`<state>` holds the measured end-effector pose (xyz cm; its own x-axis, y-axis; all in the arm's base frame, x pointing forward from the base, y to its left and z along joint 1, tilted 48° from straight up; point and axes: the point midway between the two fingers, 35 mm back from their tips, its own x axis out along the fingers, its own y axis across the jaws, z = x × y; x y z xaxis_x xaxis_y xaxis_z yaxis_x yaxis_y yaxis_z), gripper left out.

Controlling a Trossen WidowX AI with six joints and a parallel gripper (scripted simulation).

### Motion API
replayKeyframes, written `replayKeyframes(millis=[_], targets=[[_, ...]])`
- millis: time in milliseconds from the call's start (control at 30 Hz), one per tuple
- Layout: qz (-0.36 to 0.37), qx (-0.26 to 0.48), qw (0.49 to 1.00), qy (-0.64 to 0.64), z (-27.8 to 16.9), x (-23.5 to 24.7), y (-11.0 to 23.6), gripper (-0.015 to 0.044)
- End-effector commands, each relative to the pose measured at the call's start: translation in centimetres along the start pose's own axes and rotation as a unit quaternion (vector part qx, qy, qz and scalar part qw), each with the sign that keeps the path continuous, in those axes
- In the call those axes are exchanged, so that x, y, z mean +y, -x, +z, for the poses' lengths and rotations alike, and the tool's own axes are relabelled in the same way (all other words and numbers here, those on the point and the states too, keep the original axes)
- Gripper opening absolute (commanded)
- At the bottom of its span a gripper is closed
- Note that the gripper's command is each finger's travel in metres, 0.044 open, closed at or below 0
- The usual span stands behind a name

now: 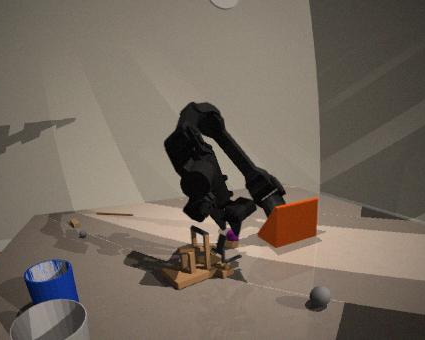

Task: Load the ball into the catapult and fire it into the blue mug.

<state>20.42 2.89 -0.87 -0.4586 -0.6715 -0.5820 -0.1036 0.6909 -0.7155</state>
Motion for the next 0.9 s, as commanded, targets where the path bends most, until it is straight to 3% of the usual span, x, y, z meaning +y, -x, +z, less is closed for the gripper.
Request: replayKeyframes(millis=[0,133,233,267,333,867], targets=[[0.026,-0.032,0.999,-0.004,-0.9,0.1,3.5,0.0341],[0.069,-0.082,0.994,0.0,-3.7,-0.1,9.1,0.044],[0.077,-0.09,0.993,0.002,-4.3,-0.2,10.0,0.044],[0.063,-0.084,0.994,0.003,-2.9,0.1,8.5,0.044],[0.069,-0.105,0.992,0.01,-1.7,0.5,9.2,0.044],[0.078,-0.356,0.93,0.041,12.7,2.2,19.3,0.044]])
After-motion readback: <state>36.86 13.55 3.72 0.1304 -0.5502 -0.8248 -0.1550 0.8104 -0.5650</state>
